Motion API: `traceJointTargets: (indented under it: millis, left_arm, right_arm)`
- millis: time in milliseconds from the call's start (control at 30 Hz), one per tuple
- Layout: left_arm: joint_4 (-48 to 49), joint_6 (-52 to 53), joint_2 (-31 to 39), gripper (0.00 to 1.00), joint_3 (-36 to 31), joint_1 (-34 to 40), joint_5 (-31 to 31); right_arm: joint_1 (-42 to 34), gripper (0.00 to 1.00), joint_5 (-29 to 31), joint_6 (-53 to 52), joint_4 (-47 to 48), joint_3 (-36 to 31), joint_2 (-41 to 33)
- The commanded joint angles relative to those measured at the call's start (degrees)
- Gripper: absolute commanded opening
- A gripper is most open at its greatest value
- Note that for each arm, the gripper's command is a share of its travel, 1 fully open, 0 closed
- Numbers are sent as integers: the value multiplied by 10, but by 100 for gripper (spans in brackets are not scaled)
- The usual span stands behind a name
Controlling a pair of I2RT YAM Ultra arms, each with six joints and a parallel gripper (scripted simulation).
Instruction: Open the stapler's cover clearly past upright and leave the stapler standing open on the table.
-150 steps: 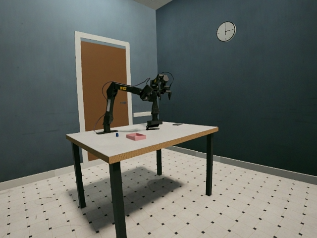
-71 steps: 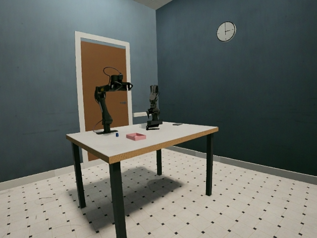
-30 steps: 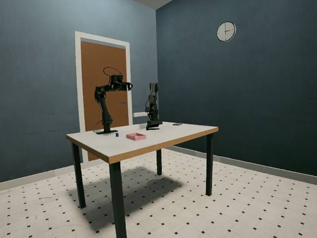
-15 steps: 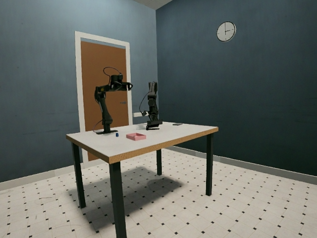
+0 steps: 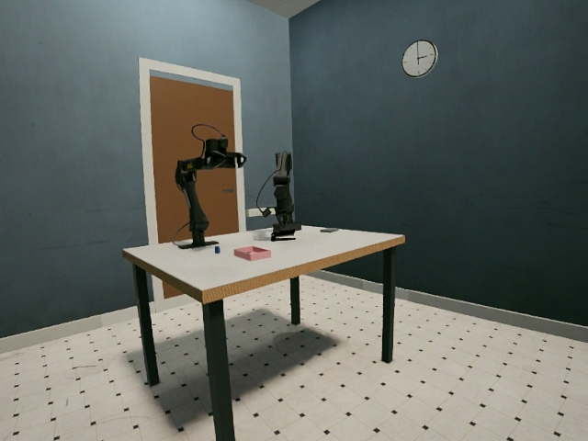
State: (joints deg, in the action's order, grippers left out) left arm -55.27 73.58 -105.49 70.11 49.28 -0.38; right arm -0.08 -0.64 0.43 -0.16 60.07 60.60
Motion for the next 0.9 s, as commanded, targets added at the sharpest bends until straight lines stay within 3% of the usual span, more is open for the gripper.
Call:
traceJointTargets:
  millis: [0,867]
  left_arm:
    - [-9,6,4,50,16,-2,4]
    - [66,6,-36,50,-24,-2,4]
  right_arm:
    - [1,100,6,-4,5,3,-8]
    - [1,100,6,-4,5,3,-8]
